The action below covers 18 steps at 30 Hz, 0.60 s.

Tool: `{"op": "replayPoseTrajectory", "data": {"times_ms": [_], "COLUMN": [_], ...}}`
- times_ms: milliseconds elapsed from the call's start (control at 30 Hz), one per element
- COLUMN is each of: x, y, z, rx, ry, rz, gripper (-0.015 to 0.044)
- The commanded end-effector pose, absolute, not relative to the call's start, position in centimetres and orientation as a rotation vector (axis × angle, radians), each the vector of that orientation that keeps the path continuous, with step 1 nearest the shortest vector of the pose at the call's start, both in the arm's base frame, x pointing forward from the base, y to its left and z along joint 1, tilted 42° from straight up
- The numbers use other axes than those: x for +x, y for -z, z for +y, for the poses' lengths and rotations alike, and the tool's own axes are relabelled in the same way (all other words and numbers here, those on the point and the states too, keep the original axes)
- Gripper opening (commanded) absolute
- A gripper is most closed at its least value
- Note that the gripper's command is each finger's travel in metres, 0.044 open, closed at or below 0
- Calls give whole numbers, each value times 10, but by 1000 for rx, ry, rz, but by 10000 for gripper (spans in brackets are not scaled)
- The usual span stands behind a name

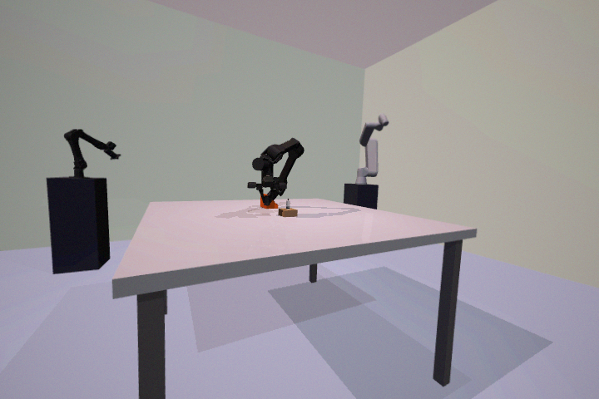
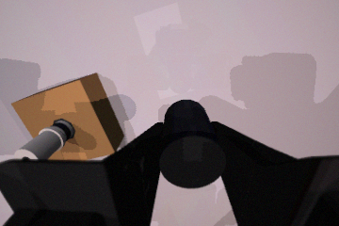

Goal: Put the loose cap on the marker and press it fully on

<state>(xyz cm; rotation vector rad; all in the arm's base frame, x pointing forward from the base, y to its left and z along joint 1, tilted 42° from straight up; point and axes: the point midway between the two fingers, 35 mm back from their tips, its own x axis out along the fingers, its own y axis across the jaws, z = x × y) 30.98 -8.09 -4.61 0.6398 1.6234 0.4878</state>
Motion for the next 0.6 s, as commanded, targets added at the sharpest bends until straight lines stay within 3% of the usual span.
{"op": "replayPoseTrajectory", "data": {"times_ms": [0, 567], "x": [310, 315], "y": [41, -23], "z": [-82, -53], "rx": [631, 633], "ry": [-490, -490], "rz": [1627, 1628], "gripper": [0, 0]}}
